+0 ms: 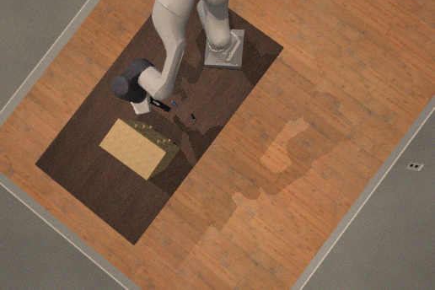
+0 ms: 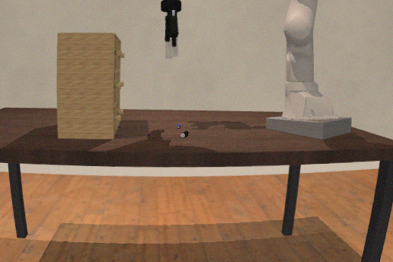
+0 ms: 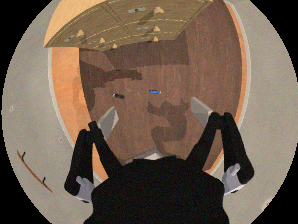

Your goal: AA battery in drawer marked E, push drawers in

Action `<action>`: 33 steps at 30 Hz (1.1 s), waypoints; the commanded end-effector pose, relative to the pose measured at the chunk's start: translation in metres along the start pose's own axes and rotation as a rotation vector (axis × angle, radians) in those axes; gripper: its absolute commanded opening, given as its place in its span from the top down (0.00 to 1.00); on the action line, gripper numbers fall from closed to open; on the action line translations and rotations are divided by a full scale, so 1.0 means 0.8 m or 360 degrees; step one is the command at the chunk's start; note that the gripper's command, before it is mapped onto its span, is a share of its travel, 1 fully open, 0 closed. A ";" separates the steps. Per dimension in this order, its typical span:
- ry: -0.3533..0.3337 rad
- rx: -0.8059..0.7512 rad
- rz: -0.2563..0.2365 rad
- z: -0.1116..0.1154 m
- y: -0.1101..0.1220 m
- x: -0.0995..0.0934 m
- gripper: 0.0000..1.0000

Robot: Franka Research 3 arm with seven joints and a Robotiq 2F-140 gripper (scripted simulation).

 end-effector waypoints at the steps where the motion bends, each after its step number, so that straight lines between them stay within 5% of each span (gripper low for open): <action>1: 0.0059 0.0049 0.0018 -0.020 0.001 0.007 0.00; 11: 0.0093 0.0047 0.0013 -0.023 0.000 0.011 0.00; 17: 0.0340 0.0045 -0.0014 -0.037 -0.001 0.029 0.00; 20: 0.0340 0.0045 -0.0014 -0.037 -0.001 0.029 0.00; 25: 0.0551 0.0044 -0.0035 -0.049 -0.001 0.045 0.00; 33: 0.0708 0.0042 -0.0054 -0.058 -0.003 0.059 0.00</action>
Point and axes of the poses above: the point where the finger pads meet when closed, its own x axis out along the fingers, its own y axis across the jaws, z = x × y, the point moved 3 cm from there along -x, back along the fingers, and after that the axes turned 7 degrees about x, right-handed, at the moved point
